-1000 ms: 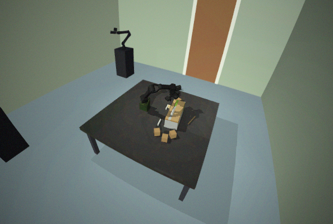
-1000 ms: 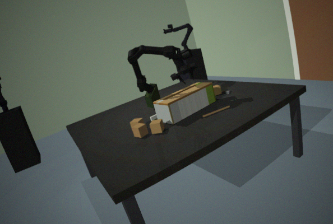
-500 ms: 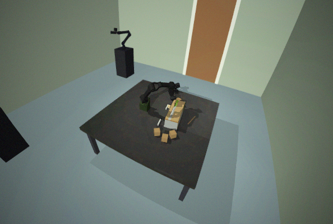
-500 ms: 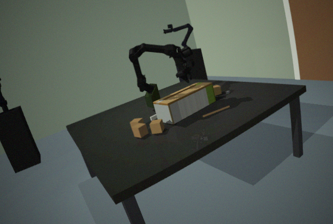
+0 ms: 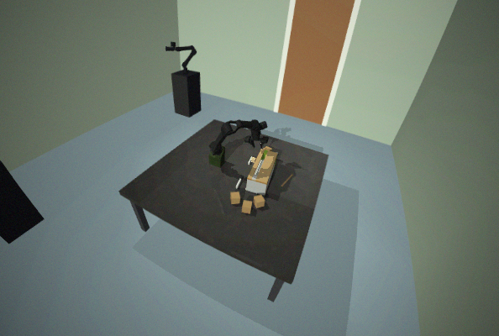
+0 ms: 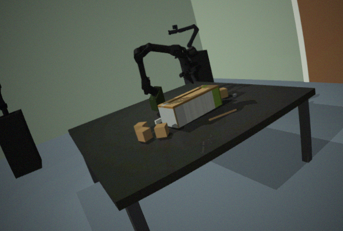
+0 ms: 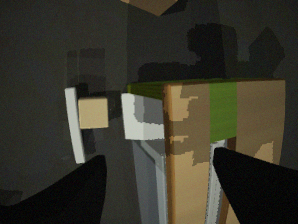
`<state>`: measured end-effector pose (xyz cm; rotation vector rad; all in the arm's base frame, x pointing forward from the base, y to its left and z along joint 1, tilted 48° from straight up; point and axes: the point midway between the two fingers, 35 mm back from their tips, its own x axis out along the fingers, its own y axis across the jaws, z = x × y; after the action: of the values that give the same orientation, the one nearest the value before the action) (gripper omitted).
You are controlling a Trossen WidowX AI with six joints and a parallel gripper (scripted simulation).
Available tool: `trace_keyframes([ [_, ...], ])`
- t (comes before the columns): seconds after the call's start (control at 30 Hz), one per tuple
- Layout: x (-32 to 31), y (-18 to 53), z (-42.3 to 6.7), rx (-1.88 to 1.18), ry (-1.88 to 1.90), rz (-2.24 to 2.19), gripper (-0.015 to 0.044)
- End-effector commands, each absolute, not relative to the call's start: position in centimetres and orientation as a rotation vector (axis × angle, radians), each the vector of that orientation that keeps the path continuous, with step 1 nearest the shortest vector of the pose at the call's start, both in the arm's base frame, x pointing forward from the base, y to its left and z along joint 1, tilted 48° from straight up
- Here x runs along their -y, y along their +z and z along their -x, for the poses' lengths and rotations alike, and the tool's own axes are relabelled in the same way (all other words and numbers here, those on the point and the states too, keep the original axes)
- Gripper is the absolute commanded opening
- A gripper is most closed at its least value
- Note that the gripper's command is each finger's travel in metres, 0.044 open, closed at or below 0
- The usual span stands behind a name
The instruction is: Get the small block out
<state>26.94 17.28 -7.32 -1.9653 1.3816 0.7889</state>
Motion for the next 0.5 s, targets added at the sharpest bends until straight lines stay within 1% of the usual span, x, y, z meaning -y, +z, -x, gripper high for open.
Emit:
trace_keyframes([
  [0.0, -17.65, -7.91, -25.36, -1.083, 1.49, 2.747, 0.0285],
  [0.3, -18.15, -8.0, -24.82, -0.696, 2.054, 3.189, 0.0285],
  [0.47, -18.2, -8.01, -24.77, -0.652, 2.108, 3.223, 0.0285],
])
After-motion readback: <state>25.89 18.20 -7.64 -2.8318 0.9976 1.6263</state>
